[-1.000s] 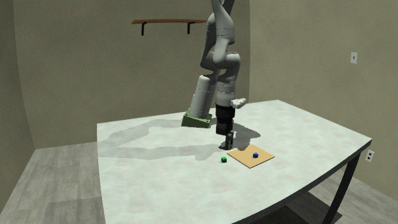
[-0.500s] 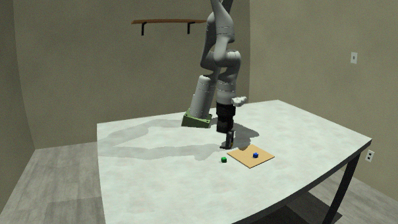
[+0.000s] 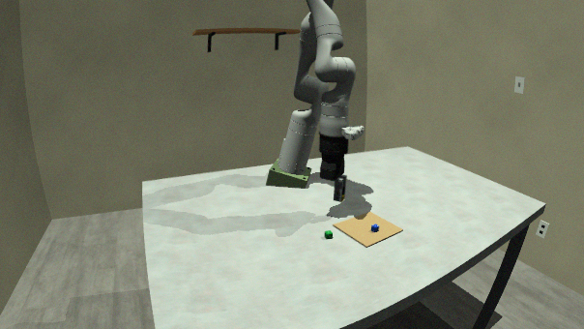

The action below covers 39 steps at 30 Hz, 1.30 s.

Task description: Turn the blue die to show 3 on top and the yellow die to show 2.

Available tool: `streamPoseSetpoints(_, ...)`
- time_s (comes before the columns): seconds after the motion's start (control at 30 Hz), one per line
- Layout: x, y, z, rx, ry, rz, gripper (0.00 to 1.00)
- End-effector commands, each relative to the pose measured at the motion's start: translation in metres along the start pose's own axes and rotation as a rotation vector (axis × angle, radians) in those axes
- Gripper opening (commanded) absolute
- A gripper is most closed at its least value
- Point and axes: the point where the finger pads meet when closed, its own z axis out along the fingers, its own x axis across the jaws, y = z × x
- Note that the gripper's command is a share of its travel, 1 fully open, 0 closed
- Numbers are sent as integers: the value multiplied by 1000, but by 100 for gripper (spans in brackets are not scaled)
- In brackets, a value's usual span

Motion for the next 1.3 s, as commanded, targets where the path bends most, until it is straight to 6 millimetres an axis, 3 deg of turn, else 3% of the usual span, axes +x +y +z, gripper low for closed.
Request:
streamPoseSetpoints(0.0,11,2,-16,11,21,21,34)
streamPoseSetpoints(0.4,10,2,-48,11,21,21,34)
streamPoseSetpoints(1.27,11,2,-51,10,24,16,34)
